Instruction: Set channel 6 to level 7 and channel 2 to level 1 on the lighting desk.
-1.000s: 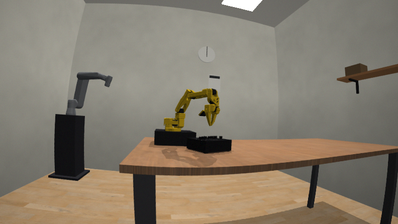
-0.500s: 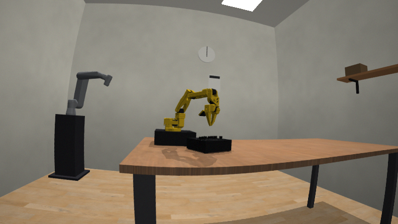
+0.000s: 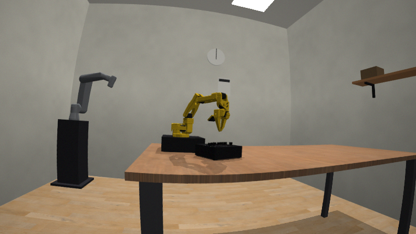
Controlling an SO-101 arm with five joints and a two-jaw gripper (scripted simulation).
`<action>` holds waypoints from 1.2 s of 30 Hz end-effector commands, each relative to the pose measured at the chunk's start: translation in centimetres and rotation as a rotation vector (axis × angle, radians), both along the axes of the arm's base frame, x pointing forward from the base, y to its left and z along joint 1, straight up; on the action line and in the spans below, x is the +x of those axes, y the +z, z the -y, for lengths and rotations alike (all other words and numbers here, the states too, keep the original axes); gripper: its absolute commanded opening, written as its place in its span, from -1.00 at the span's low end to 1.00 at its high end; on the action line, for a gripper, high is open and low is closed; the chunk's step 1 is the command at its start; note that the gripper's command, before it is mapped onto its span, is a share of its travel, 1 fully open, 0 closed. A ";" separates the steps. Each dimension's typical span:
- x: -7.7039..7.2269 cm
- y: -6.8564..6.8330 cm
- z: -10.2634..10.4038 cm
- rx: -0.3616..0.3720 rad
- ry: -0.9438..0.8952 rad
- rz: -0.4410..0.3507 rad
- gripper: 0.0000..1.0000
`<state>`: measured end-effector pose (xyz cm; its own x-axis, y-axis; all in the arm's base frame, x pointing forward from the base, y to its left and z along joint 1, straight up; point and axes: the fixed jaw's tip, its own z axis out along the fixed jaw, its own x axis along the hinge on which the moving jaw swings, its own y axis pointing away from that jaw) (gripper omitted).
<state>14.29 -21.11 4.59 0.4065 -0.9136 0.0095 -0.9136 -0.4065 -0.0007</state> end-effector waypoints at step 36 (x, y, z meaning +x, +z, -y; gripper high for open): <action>-0.4 -0.1 -0.2 0.013 0.144 -0.008 -1.00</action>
